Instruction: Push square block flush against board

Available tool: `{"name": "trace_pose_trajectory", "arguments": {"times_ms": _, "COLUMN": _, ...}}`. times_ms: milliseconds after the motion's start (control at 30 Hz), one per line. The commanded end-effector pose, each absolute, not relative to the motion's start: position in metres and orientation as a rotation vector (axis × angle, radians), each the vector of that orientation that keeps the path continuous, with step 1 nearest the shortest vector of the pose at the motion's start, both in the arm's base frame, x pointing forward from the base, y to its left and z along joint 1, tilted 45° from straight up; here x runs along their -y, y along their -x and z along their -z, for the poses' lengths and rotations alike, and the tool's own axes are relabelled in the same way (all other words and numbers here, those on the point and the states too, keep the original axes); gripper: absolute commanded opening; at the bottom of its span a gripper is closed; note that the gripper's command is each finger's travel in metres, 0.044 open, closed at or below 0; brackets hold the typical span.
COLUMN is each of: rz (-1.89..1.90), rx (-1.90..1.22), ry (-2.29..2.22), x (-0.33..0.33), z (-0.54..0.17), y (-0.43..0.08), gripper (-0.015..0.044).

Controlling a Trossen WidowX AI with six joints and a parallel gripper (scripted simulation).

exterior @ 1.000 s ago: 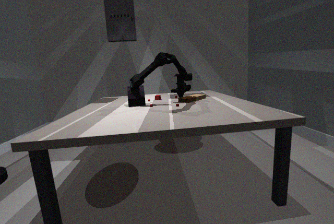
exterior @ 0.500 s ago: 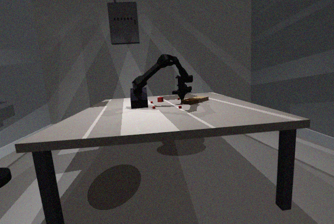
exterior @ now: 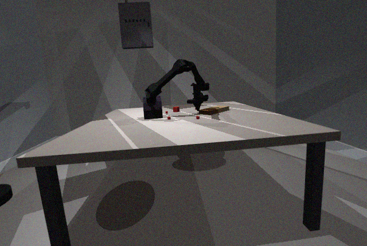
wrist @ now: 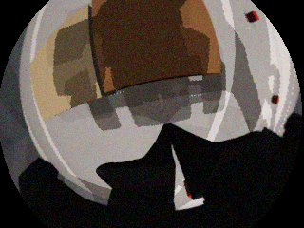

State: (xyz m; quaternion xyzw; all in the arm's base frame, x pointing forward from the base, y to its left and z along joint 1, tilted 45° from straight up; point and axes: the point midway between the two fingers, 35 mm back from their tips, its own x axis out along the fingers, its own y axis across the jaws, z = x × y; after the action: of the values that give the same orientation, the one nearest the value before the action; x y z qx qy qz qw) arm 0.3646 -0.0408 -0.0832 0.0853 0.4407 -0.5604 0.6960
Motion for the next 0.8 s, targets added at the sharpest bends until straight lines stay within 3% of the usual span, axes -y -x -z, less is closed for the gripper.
{"name": "trace_pose_trajectory", "arguments": {"times_ms": 0, "rz": 1.259, "rx": -0.992, "ry": -0.190, "x": 0.040, "z": 0.089, "y": -0.360, "gripper": 0.0000}}
{"name": "trace_pose_trajectory", "arguments": {"times_ms": 233, "rz": 1.257, "rx": -0.993, "ry": -0.192, "x": 0.003, "z": 0.048, "y": -0.365, "gripper": 0.0000}}
{"name": "trace_pose_trajectory", "arguments": {"times_ms": 767, "rz": 1.041, "rx": -1.195, "ry": 0.094, "x": 0.023, "z": 0.027, "y": -0.369, "gripper": 0.0000}}
